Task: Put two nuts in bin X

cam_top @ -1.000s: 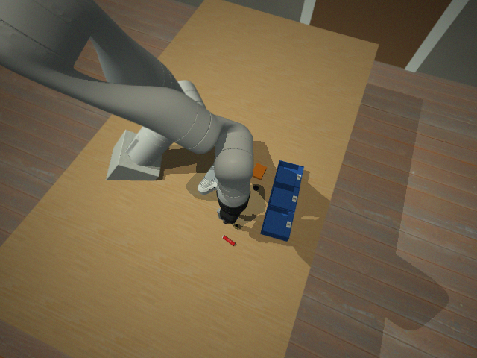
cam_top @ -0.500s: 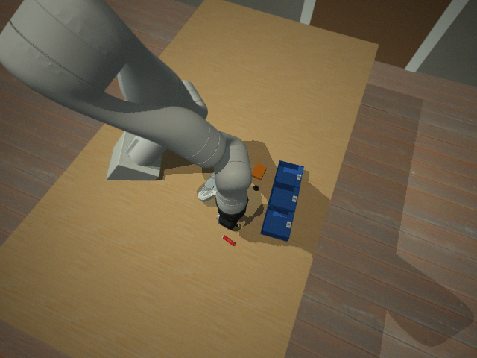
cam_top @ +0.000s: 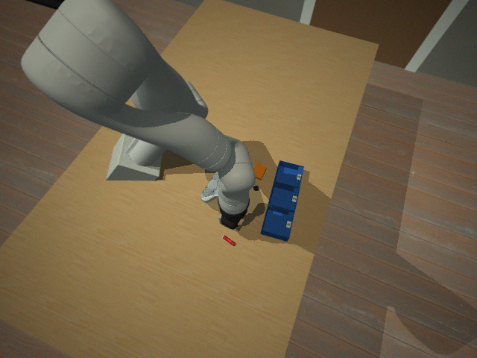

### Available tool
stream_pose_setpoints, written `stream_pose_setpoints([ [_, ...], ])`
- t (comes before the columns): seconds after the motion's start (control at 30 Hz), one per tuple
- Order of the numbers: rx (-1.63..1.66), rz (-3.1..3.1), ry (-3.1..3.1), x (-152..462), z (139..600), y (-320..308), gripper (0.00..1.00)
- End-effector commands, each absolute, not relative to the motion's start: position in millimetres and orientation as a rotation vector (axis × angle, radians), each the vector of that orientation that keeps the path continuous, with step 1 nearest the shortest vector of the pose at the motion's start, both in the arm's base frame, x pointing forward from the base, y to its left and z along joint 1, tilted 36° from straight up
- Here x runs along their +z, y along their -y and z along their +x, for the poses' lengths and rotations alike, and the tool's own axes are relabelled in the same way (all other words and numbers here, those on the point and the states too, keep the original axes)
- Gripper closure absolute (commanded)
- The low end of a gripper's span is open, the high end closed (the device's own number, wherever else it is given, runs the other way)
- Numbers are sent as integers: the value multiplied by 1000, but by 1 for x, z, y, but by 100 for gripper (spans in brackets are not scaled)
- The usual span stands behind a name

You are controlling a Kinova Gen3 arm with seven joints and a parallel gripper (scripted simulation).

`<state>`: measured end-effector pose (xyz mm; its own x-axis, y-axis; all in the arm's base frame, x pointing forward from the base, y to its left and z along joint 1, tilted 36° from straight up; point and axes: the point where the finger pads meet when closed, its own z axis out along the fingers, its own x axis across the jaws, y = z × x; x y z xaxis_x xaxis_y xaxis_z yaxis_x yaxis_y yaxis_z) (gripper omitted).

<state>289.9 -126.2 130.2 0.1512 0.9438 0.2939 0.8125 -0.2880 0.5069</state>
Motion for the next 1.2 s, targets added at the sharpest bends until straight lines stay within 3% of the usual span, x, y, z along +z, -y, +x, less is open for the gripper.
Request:
stream_pose_setpoints([
  [0.0, 834, 2190, -1728, 128, 289, 126, 36],
  [1.17, 837, 2197, -1719, 120, 296, 125, 36],
])
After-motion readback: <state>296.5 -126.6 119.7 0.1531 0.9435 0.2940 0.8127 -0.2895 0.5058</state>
